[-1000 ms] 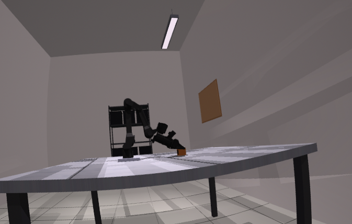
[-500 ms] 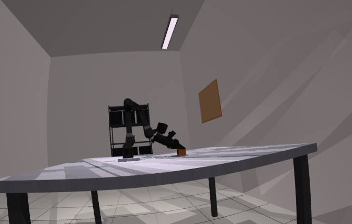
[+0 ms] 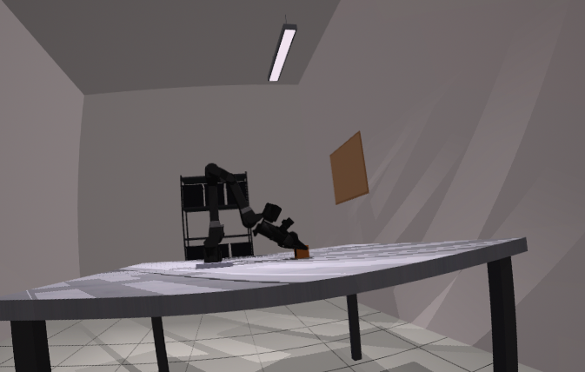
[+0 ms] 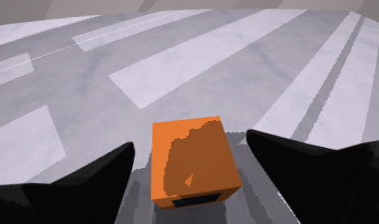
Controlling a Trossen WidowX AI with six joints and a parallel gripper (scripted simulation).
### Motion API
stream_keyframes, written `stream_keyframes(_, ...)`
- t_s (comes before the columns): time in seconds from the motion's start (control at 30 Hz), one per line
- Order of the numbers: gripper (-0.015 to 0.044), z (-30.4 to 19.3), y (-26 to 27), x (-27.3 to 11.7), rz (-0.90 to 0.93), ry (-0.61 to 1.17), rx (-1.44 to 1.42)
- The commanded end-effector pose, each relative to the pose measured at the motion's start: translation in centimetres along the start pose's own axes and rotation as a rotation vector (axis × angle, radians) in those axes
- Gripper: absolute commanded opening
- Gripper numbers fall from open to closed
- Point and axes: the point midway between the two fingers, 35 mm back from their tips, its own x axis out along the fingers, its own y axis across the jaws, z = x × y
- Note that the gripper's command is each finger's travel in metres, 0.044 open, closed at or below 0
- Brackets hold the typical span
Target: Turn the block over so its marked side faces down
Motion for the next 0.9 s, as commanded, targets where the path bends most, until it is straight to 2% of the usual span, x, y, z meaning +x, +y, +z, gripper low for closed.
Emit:
stream_keyframes(0.0,0.044,2.4,-0.2,0.2,-0.011,0.09,0.017)
stream_keyframes(0.23,0.044,4.6,0.0,-3.2,0.0,0.377,0.002)
stream_keyframes(0.27,0.044,5.9,0.1,-3.7,0.007,0.37,-0.002)
stream_keyframes(0.4,0.044,5.4,0.1,-5.2,0.008,0.458,-0.001)
stream_keyframes(0.87,0.044,5.3,0.1,-5.7,0.009,0.48,-0.001)
